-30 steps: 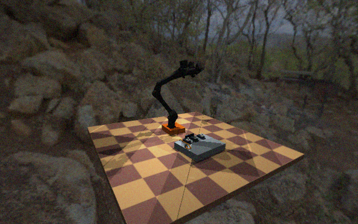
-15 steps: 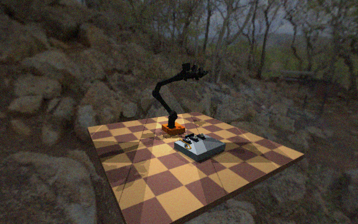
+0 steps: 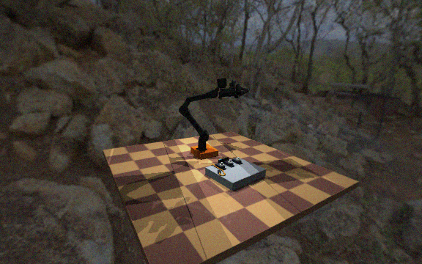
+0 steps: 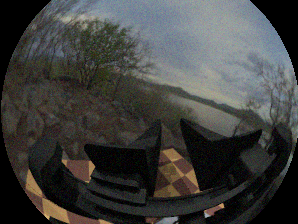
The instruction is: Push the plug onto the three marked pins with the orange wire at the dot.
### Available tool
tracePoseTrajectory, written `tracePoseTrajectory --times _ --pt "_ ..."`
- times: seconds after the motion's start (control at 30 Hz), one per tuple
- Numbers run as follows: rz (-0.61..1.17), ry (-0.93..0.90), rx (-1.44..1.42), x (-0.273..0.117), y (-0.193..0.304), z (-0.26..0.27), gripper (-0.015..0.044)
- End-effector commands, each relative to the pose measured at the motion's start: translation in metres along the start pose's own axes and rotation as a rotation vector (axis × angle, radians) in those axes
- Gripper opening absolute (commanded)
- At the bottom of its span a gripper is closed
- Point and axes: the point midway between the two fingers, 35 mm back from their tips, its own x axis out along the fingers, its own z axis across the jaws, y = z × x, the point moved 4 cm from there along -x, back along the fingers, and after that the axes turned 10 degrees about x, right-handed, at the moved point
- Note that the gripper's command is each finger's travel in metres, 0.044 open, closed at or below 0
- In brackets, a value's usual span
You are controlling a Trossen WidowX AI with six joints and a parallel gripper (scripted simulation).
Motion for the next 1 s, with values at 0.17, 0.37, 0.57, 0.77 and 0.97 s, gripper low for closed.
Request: tracePoseTrajectory --times 0.17,0.37,0.57,0.77,0.97 --pt "0.033 0.126 0.033 0.002 0.024 -0.028 0.0115" --pt "0.052 0.206 0.052 0.001 0.039 -0.046 0.0115" --pt "0.068 0.289 0.074 -0.003 0.055 -0.065 0.0115" --pt "0.081 0.372 0.094 -0.009 0.07 -0.084 0.0115" --pt "0.091 0.453 0.114 -0.017 0.085 -0.102 0.0115"
